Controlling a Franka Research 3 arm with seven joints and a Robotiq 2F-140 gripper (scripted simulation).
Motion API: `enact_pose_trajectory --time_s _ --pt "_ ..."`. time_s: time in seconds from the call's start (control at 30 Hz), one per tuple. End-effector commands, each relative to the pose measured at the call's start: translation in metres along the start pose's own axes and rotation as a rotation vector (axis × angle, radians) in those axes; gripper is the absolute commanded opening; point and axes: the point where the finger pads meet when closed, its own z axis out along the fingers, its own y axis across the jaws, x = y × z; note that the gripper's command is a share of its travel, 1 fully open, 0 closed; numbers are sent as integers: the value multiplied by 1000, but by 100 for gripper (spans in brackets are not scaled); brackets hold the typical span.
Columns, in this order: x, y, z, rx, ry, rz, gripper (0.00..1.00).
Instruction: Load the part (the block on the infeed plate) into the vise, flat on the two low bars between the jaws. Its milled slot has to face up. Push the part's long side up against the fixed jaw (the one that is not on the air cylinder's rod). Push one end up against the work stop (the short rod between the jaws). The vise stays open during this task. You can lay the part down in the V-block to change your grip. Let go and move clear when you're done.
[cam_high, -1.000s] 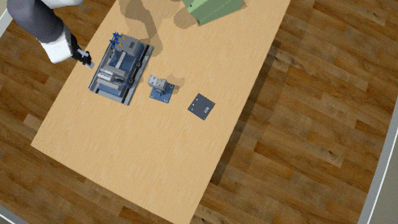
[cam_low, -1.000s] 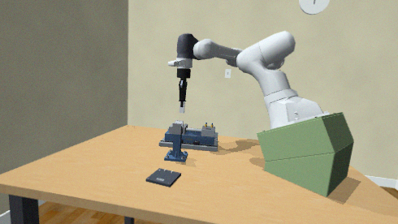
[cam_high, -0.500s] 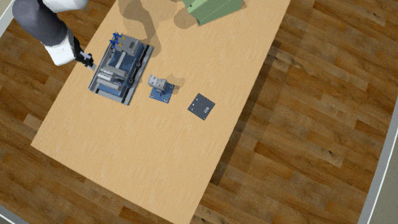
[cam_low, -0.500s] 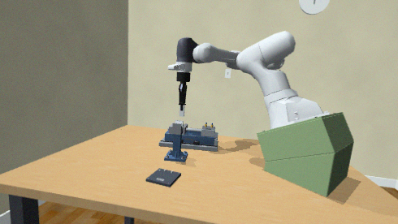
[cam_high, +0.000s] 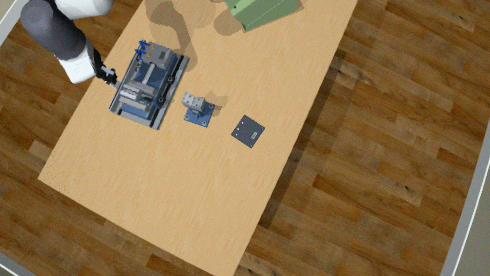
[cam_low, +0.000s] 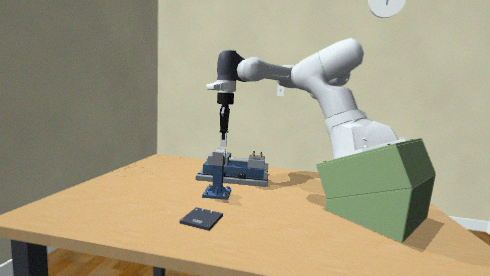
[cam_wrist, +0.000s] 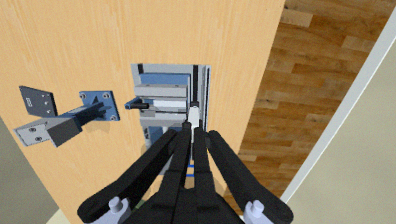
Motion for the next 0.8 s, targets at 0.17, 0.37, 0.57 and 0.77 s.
enact_pose_trajectory --time_s 0.17,0.37,0.57,0.77 --pt "3 0 4 2 7 -6 0" --pt "3 0 5 2 7 -6 0" --pt "3 0 5 2 7 -6 0" --pt "3 0 5 2 7 -6 0"
